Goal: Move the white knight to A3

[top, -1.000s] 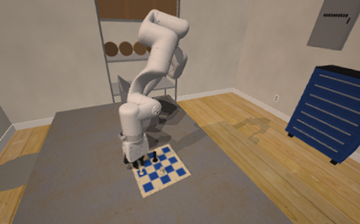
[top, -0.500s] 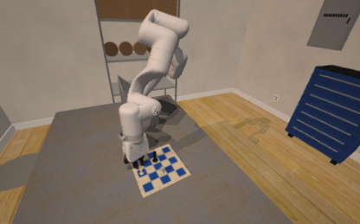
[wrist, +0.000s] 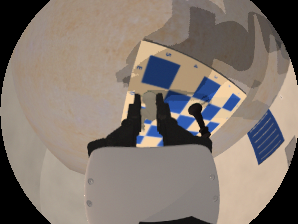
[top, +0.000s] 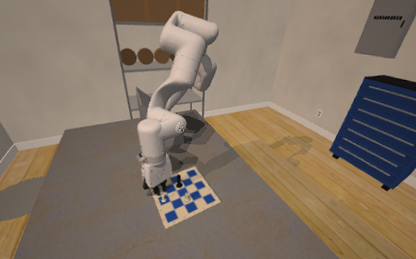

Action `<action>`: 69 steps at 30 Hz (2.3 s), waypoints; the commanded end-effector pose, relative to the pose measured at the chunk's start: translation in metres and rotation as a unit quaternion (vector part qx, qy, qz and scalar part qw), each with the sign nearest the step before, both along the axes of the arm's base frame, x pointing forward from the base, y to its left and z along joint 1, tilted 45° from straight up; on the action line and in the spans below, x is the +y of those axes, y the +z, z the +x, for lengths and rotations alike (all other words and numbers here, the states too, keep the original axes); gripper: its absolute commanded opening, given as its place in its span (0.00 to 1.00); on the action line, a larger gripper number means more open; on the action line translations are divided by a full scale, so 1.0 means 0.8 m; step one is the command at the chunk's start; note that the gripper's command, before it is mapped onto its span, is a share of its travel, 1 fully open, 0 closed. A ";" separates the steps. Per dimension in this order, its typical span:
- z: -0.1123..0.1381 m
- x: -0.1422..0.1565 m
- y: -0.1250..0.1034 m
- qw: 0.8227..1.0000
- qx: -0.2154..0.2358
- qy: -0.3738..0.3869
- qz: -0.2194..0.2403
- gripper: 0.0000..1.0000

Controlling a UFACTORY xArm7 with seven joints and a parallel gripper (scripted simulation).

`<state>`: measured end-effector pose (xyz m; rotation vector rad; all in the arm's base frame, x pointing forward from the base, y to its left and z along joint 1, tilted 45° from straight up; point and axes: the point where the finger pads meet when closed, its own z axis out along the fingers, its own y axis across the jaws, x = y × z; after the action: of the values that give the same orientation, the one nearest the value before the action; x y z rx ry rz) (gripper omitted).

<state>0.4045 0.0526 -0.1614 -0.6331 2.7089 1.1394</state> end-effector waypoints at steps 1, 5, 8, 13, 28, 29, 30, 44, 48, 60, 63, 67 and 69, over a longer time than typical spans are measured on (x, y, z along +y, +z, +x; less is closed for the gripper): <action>0.002 -0.003 0.000 1.000 -0.001 -0.001 -0.001 0.00; 0.002 -0.006 0.003 1.000 -0.001 -0.001 -0.001 0.00; 0.002 -0.016 0.014 1.000 -0.001 -0.001 -0.001 0.00; 0.003 -0.033 0.031 1.000 -0.001 -0.001 -0.001 0.00; 0.006 -0.091 0.089 1.000 -0.001 -0.001 -0.001 0.00; 0.006 -0.091 0.089 1.000 -0.001 -0.001 -0.001 0.00; 0.006 -0.091 0.089 1.000 -0.001 -0.001 -0.001 0.00; 0.090 -0.042 0.137 0.995 0.071 -0.075 -0.008 0.00; 0.118 -0.017 0.159 0.990 0.098 -0.101 -0.007 0.00; 0.130 -0.005 0.169 0.988 0.109 -0.111 -0.007 0.00; 0.130 -0.005 0.169 0.988 0.109 -0.111 -0.007 0.00; 0.130 -0.004 0.169 0.988 0.109 -0.111 -0.007 0.00; 0.130 -0.003 0.167 0.988 0.109 -0.111 -0.007 0.00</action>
<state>0.5069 0.0510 -0.0272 -0.2118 2.8780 1.2004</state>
